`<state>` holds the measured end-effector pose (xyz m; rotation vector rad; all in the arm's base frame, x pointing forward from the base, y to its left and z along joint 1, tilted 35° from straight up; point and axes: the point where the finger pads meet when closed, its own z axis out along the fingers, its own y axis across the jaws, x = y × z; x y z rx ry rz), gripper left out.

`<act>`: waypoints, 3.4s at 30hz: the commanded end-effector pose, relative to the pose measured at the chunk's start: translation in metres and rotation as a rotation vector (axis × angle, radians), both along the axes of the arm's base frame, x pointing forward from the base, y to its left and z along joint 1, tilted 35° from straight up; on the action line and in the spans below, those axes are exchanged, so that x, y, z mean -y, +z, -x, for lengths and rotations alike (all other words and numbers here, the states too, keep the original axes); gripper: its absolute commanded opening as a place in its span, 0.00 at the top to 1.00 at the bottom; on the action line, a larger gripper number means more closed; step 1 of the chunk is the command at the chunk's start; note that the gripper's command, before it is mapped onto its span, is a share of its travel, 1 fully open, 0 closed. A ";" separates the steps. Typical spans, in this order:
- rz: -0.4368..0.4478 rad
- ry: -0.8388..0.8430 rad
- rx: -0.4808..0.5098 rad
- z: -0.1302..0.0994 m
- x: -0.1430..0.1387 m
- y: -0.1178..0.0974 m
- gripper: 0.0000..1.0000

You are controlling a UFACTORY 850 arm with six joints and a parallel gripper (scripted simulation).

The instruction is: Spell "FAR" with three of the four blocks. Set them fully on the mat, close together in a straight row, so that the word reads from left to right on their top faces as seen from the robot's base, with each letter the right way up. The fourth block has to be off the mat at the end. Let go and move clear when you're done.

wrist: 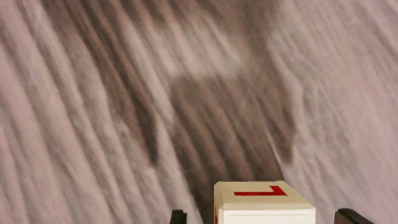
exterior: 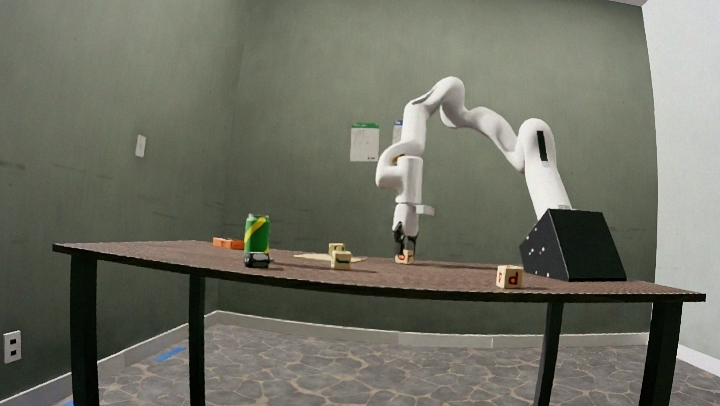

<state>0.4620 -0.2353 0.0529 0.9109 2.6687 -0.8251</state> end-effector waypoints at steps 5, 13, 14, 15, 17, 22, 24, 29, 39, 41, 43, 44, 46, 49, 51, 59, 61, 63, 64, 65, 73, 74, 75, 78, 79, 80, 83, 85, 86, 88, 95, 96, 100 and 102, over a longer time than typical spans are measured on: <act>0.001 0.001 0.003 -0.001 0.010 -0.014 0.13; 0.001 0.001 0.003 -0.001 0.013 -0.018 0.13; 0.001 0.001 0.003 -0.001 0.013 -0.018 0.13; 0.001 0.001 0.003 -0.001 0.013 -0.018 0.13; 0.001 0.001 0.003 -0.001 0.013 -0.018 0.13; 0.001 0.001 0.003 -0.001 0.013 -0.018 0.13; 0.001 0.001 0.003 -0.001 0.013 -0.018 0.13; 0.001 0.001 0.003 -0.001 0.013 -0.018 0.13; 0.001 0.001 0.003 -0.001 0.013 -0.018 0.13; 0.001 0.001 0.003 -0.001 0.013 -0.018 0.13; 0.001 0.001 0.003 -0.001 0.013 -0.018 0.13; 0.001 0.001 0.003 -0.001 0.013 -0.018 0.13; 0.001 0.001 0.003 -0.001 0.013 -0.018 0.13; 0.001 0.001 0.003 -0.001 0.013 -0.018 0.35; 0.001 0.001 0.003 -0.001 0.013 -0.018 0.35; 0.001 0.001 0.003 -0.001 0.013 -0.018 0.35; 0.001 0.001 0.003 -0.001 0.013 -0.018 0.35; 0.001 0.001 0.003 -0.001 0.013 -0.018 0.35; 0.001 0.001 0.003 -0.001 0.013 -0.018 0.56; 0.001 0.001 0.003 -0.001 0.013 -0.018 0.56; 0.001 0.001 0.003 -0.001 0.013 -0.018 0.56; 0.001 0.001 0.003 -0.001 0.013 -0.018 0.56; 0.001 0.001 0.003 -0.001 0.013 -0.018 0.56; 0.001 0.001 0.003 -0.001 0.013 -0.018 0.56; 0.001 0.001 0.003 -0.001 0.013 -0.018 0.56; 0.001 0.001 0.003 -0.001 0.013 -0.018 0.56; 0.001 0.001 0.003 -0.001 0.013 -0.018 0.56; 0.001 0.001 0.003 -0.001 0.013 -0.018 0.56; 0.001 0.001 0.003 -0.001 0.013 -0.018 0.56; 0.001 0.001 0.003 -0.001 0.013 -0.018 0.56; 0.001 0.001 0.003 -0.001 0.013 -0.018 0.56; 0.001 0.001 0.003 -0.001 0.013 -0.018 0.56; 0.001 0.001 0.003 -0.001 0.012 -0.017 0.56; 0.001 0.001 0.003 -0.001 0.009 -0.012 0.56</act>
